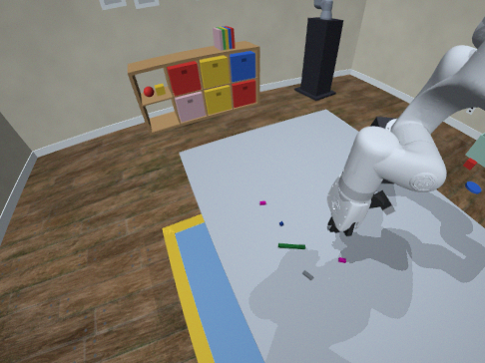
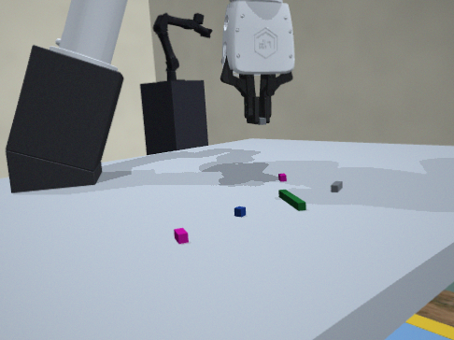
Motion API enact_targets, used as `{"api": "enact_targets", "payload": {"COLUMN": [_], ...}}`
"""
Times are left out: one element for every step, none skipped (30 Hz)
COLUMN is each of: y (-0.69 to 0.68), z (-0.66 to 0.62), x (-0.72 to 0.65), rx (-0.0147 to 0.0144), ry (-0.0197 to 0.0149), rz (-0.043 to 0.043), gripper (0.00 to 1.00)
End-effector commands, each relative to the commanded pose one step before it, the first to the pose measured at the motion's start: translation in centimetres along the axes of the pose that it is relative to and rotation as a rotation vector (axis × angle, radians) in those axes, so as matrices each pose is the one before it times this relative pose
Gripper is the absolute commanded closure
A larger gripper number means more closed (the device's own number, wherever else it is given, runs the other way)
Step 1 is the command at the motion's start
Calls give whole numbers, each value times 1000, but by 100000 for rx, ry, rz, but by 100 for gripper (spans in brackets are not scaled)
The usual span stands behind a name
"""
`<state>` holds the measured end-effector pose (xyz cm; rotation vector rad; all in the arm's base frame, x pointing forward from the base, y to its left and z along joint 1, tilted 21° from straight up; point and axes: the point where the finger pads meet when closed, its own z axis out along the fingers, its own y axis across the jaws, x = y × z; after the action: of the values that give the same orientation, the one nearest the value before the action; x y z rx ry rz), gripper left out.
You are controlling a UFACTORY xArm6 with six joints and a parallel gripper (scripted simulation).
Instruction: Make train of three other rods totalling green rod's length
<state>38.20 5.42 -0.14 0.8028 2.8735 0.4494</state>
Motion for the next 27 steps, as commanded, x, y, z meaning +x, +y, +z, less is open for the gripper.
{"api": "enact_targets", "payload": {"y": [309,72,72,72,71,71,0,0,146,85,23,39,64,69,64,61,60,59,57,55,53,51,48,0,0,88,59], "z": [-67,-3,-3,-3,-3,-3,0,0,-6,-4,-1,-2,-3,-3,-3,-3,-3,-3,-3,-3,-3,-3,-3,0,0,-6,-5], "x": [-54,-4,-7,-10,-13,-16,0,0,-39,-31,-10,-17,-30,-36,-37,-39,-42,-44,-47,-49,-51,-53,-56,0,0,-110,-87], "rx": [-2765,1,1,1,1,1,0,0,2,1,0,1,1,1,1,2,2,2,2,2,3,3,3,0,0,7,6], "ry": [-1628,-2,-2,-3,-3,-3,0,0,-7,-4,-1,-2,-4,-4,-4,-4,-5,-5,-5,-5,-5,-5,-5,0,0,-11,-8], "rz": [-16486,-4333,-4329,-4329,-4328,-4328,0,0,-9016,-5407,-1457,-2548,-4206,-4612,-4377,-4288,-4322,-4339,-4331,-4327,-4329,-4328,-4326,0,0,-8236,-6183], "gripper": [96,96,96,96,96,96,96,96,96,96,96,96,96,96,96,96,96,96,96,96,96,96,96,96,96,96,96]}}
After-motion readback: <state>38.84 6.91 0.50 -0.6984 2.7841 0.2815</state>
